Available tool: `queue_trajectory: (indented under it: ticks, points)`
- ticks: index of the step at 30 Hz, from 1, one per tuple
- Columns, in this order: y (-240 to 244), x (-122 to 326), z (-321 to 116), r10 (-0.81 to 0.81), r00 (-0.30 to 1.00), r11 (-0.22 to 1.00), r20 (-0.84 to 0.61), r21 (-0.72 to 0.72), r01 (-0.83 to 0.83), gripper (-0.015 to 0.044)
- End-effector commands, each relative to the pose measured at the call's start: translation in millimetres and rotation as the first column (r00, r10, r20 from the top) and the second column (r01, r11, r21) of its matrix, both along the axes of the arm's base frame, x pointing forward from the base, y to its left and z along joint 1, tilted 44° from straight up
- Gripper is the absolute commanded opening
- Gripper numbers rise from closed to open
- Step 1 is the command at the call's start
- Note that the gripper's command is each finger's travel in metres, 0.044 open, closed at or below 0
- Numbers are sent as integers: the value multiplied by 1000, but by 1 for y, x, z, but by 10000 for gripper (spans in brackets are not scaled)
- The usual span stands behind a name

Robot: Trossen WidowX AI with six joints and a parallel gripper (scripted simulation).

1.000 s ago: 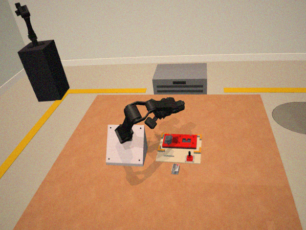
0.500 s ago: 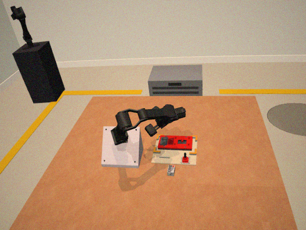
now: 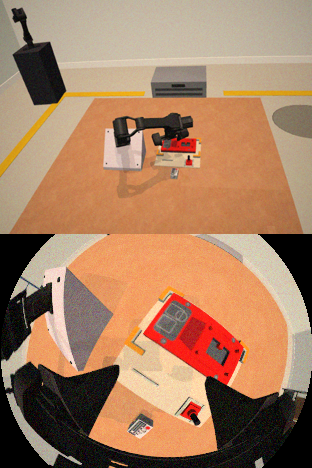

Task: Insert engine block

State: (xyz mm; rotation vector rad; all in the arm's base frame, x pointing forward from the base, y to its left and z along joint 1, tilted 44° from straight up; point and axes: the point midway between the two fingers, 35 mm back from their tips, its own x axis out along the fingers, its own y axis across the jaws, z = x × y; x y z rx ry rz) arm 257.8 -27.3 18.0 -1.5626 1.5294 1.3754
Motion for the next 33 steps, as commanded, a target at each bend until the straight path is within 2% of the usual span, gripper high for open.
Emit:
queue_trajectory:
  ticks: [1,17,22,26,33]
  points:
    - [-20,8,15,-61,995,994,81,-80,68,440]
    - [-96,15,76,-238,892,864,384,-337,375,440]
    - [-97,15,78,-239,890,861,387,-339,378,440]
    - [-120,13,55,-238,890,861,388,-340,378,440]
    - [-130,12,46,-238,890,861,388,-341,378,440]
